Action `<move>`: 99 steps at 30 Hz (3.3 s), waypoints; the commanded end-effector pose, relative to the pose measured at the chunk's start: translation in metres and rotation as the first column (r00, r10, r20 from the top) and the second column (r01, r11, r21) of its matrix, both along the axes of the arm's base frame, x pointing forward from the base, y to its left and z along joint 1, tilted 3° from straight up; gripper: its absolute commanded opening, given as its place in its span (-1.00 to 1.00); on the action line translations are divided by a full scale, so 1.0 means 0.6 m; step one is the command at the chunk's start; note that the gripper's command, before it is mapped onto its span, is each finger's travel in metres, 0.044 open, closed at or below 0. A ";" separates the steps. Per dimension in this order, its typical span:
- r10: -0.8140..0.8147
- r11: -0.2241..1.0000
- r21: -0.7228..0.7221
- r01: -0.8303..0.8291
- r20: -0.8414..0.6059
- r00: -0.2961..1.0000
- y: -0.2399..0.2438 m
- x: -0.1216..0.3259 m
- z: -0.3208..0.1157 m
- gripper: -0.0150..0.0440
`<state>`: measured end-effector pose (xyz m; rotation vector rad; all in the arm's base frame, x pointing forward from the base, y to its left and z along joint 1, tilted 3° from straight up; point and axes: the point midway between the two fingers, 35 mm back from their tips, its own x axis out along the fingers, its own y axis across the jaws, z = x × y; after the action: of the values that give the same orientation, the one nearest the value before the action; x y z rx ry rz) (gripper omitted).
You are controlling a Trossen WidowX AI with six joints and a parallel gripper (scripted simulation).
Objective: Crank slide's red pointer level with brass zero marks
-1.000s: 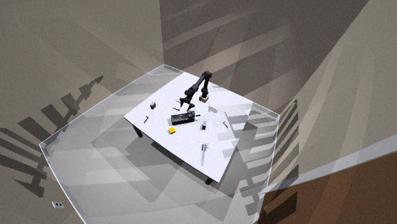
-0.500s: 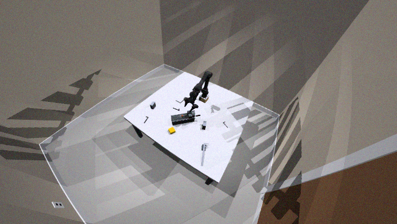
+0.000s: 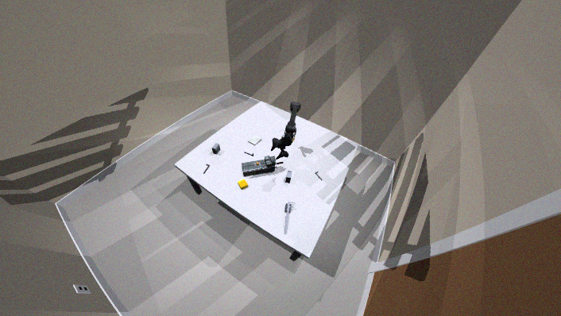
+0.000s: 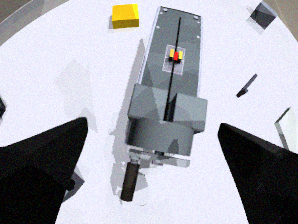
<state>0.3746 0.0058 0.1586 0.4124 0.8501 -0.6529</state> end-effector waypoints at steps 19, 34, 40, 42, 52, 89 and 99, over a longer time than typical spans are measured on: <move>-0.172 0.981 -0.078 0.180 0.096 0.980 0.079 -0.026 -0.011 1.00; -0.172 0.981 -0.078 0.180 0.095 0.980 0.083 -0.025 -0.111 1.00; -0.172 0.981 -0.078 0.180 0.095 0.980 0.085 -0.023 -0.126 1.00; -0.172 0.981 -0.078 0.180 0.095 0.980 0.085 -0.022 -0.131 1.00; -0.172 0.981 -0.078 0.180 0.095 0.980 0.087 -0.020 -0.158 1.00; -0.172 0.981 -0.078 0.180 0.095 0.981 0.089 -0.019 -0.211 -0.42; -0.172 0.981 -0.078 0.180 0.095 0.981 0.090 -0.020 -0.211 -0.49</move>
<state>0.3629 0.0598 0.0322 0.4365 0.7075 -0.8240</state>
